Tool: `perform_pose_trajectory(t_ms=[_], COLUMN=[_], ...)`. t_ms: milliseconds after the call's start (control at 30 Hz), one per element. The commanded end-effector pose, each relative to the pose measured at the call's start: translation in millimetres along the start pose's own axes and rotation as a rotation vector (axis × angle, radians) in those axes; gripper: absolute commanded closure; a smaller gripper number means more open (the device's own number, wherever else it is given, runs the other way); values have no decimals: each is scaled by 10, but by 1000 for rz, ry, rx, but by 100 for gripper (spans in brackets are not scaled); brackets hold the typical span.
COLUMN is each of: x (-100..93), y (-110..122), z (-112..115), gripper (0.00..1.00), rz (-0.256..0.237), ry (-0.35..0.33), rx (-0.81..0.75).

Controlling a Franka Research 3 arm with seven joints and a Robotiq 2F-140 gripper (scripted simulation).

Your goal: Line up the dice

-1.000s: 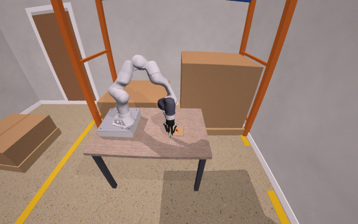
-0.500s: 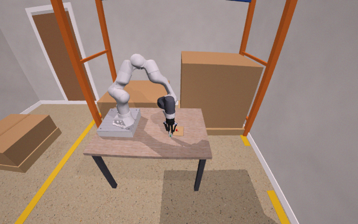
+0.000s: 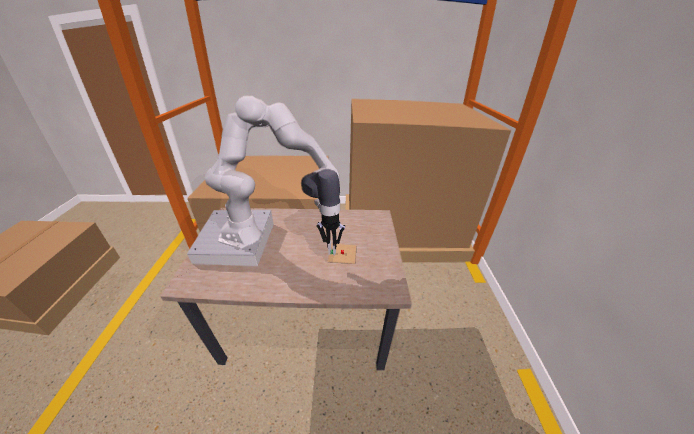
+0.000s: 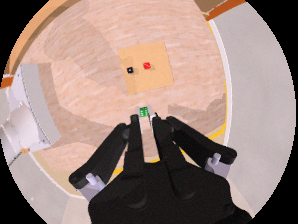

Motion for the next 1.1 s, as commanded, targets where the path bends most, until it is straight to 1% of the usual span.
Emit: perform_pose_trajectory(t_ms=[0, 333, 367, 400, 467, 500, 533, 567, 600, 633, 667, 700, 733, 767, 1067], x=[-78, -97, -101, -123, -123, -160, -191, -196, -196, -173, -142, -142, -122, -118, -118], y=[-68, -68, -54, 19, 19, 161, 344, 522, 522, 659, 743, 743, 779, 785, 785], z=[-27, -27, -35, -82, -82, -190, -367, -593, -593, -821, -996, -996, -1085, -1101, -1101], gripper=[93, 93, 93, 93, 93, 93, 93, 93, 93, 93, 93, 93, 93, 93, 93], rz=[-26, -26, -25, -22, -22, -16, -12, -12, -12, -17, -22, -22, -26, -26, -26], ry=[-2, -2, -2, -6, -6, -12, -17, -17, -17, -12, -5, -5, 0, 1, 1], rx=[44, 44, 42, 31, 31, 6, -29, -70, -70, -109, -137, -137, -150, -153, -153])
Point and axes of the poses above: the point where the finger pads meet when closed, its own x axis out along the fingers, its own y axis across the jaws, z = x × y, the point moved 6 cm from there along -x, back along the fingers, and after that the axes turned 1 degree about -x, right-handed, at the moved point
